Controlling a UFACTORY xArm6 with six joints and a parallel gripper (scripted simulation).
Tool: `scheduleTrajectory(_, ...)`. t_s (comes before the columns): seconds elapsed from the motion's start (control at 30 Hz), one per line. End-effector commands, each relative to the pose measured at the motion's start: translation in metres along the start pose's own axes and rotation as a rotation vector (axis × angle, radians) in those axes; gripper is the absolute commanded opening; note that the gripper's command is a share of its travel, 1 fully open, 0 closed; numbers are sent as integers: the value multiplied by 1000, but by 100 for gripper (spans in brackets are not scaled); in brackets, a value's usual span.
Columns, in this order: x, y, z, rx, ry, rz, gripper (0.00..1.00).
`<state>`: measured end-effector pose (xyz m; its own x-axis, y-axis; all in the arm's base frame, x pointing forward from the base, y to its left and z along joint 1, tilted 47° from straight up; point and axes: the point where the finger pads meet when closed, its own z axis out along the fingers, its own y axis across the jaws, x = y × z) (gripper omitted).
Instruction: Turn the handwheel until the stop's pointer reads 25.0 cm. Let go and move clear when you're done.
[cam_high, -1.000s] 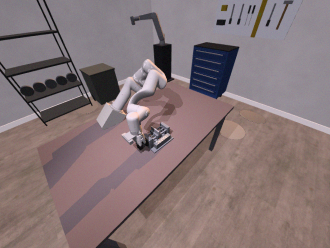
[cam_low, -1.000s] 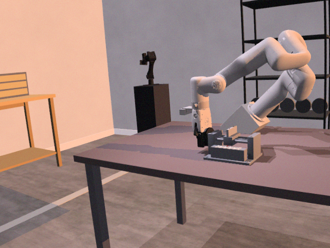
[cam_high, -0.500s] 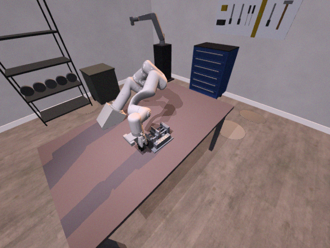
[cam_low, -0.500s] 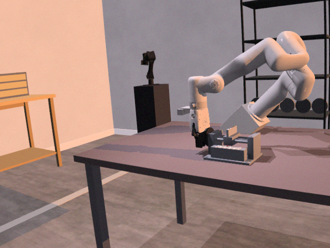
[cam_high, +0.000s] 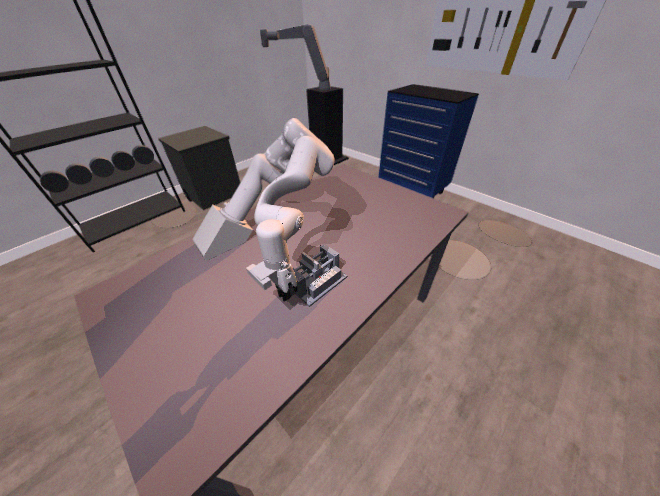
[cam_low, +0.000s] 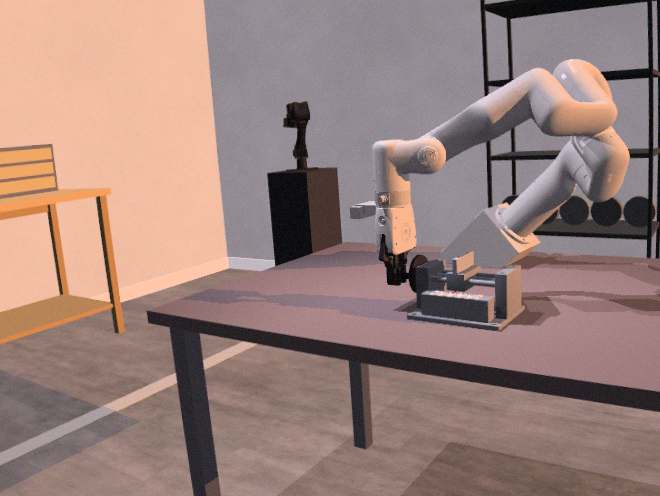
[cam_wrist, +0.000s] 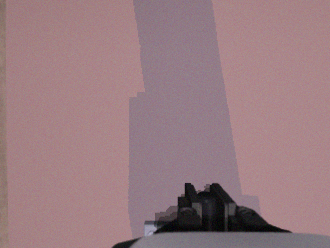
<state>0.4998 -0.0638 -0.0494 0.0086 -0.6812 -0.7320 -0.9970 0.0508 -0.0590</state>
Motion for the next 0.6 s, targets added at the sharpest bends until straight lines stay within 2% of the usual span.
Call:
scheduleTrajectory(0.0, 0, 3, -13, -1, -1, 1, 6)
scheduleTrajectory(0.57, 0, 19, -27, -1, -1, 1, 6)
